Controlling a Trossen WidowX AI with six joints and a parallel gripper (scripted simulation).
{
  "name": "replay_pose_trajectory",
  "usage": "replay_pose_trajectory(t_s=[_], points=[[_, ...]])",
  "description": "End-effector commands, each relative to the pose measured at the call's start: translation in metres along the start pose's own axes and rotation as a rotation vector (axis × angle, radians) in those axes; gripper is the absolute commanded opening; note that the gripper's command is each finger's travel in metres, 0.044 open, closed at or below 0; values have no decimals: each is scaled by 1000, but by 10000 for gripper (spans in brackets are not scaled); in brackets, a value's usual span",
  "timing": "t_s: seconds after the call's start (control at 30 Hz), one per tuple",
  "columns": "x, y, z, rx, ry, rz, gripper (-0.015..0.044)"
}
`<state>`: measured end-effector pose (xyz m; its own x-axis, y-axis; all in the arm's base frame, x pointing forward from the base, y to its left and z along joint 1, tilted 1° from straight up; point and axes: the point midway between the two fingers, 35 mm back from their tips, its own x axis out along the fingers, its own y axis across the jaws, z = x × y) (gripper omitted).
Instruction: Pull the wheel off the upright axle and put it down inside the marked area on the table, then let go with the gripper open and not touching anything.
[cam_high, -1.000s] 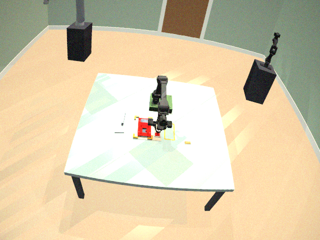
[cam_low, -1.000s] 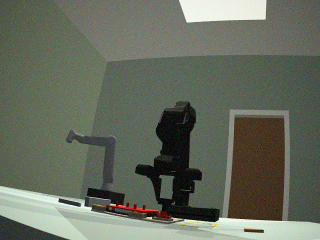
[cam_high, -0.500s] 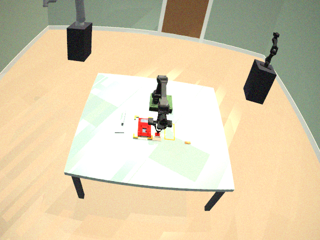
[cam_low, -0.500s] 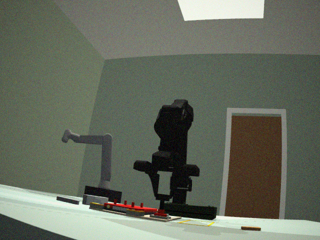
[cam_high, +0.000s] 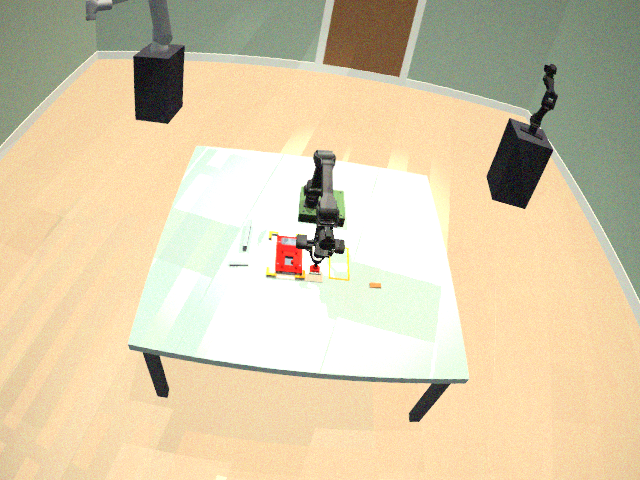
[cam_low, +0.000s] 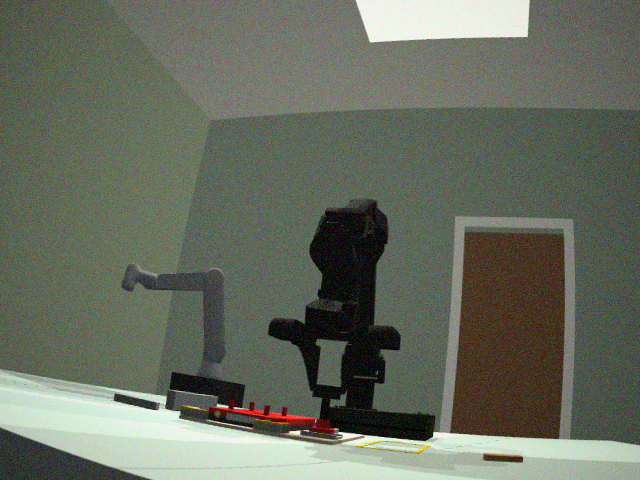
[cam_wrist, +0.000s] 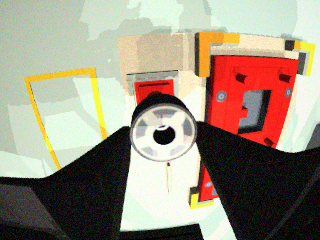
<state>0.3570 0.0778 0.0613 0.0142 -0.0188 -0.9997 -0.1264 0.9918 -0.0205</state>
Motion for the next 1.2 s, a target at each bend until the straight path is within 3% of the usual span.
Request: replay_pose_trajectory(t_s=[0.0,0.3,0.53,0.67,1.17], points=[[-5,1,1,3,-10,3,0],[-11,1,1,3,-10,4,0],[-40,-1,-3,3,-10,4,0],[-31,0,-5,0,4,0,0],[-37,64,-34,2,-2,7,0]])
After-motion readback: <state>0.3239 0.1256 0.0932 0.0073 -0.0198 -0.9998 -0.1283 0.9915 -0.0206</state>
